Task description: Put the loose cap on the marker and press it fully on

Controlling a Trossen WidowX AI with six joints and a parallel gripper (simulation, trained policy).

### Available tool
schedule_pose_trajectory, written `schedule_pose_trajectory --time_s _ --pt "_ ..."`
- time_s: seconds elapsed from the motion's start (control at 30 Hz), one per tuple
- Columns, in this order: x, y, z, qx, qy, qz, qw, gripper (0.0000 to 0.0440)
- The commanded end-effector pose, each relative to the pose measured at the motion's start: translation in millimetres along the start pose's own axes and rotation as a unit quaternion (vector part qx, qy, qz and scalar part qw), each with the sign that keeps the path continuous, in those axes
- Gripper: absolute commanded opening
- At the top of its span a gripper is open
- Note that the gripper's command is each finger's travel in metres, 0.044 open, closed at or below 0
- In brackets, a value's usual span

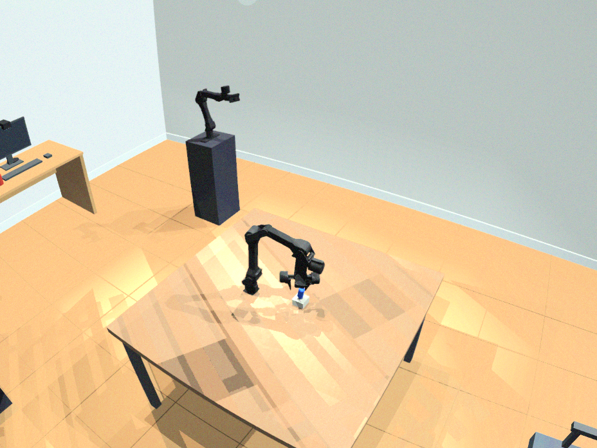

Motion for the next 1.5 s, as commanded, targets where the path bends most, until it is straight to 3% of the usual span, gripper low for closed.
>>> schedule_pose_trajectory --time_s 0.0,0.27,0.33,1.47 --pt "1 3 -2 0.004 0.024 -0.003 1.0 0.0238" --pt "2 -6 -8 0.015 0.058 -0.012 0.998 0.0032" --pt "2 -9 -9 0.018 0.063 -0.013 0.998 0.0" --pt "9 -5 -20 0.013 0.155 0.035 0.987 0.0027"
Point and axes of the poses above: the point midway between the two fingers, 35 mm back from their tips, its own y axis back along the fingers, its own x axis across the jaws, z = x × y, the point moved 2 cm from there along y, back along the fingers, and after that the axes turned 9 degrees about -y, right-handed, at the moved point
